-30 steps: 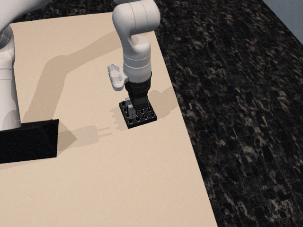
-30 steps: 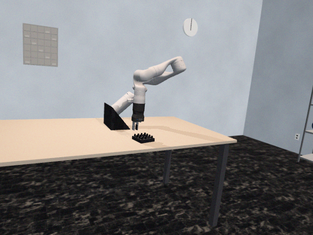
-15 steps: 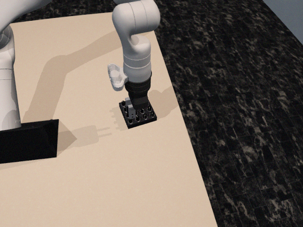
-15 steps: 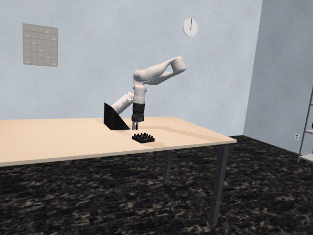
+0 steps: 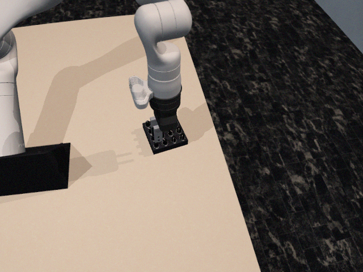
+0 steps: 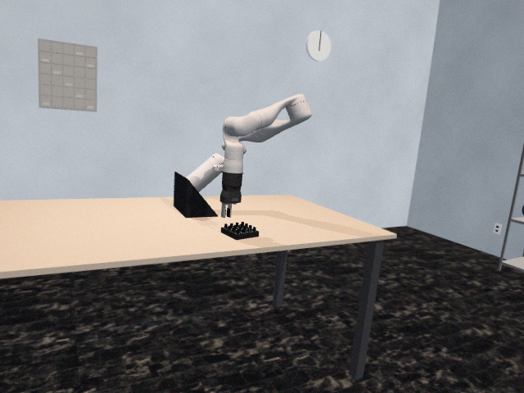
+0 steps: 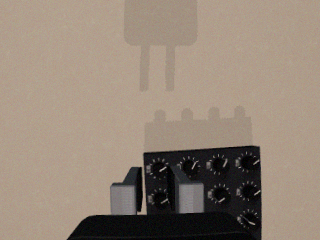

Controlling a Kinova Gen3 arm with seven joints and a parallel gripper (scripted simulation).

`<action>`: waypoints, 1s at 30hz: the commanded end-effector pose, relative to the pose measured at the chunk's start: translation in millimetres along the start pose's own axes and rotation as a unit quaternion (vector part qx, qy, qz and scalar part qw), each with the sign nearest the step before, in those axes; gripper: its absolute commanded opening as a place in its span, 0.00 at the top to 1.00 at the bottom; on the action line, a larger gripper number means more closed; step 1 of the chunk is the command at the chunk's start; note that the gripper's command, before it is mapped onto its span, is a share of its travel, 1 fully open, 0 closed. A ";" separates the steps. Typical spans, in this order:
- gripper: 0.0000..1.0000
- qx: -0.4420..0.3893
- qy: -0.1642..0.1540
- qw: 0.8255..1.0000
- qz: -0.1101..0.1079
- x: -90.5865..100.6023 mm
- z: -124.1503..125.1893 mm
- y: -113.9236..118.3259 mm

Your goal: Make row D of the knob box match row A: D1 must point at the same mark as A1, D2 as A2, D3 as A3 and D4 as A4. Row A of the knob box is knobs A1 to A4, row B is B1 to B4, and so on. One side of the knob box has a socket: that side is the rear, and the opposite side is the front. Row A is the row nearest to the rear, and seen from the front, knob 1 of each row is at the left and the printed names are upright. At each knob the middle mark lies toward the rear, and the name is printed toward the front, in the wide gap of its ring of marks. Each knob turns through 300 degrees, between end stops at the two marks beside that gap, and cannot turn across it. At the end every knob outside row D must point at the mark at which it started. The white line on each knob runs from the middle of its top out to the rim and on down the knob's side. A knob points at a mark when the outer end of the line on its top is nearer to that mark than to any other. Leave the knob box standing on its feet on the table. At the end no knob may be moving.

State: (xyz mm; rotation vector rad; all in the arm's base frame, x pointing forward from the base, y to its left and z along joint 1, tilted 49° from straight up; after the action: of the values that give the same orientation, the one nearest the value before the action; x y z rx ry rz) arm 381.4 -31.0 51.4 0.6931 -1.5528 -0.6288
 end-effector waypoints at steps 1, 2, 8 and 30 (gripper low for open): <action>0.54 -0.002 0.001 1.000 -0.001 2.9 0.2 0.9; 0.54 -0.002 0.001 1.000 -0.001 2.9 0.2 0.9; 0.54 -0.002 0.001 1.000 -0.001 2.9 0.2 0.9; 0.54 -0.077 0.000 0.997 -0.002 4.6 -5.3 1.6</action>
State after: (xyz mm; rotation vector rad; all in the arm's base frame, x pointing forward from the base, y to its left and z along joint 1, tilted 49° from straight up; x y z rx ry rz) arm 384.8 -33.8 55.1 0.6066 -1.5094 -0.7118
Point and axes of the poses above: the point where the finger pads meet when closed, its own x axis back along the fingers, its own y axis across the jaws, z = x × y, the point moved 7 cm from there along x, back along the fingers, and after that the axes turned 3 degrees about -x, right-handed, at the moved point
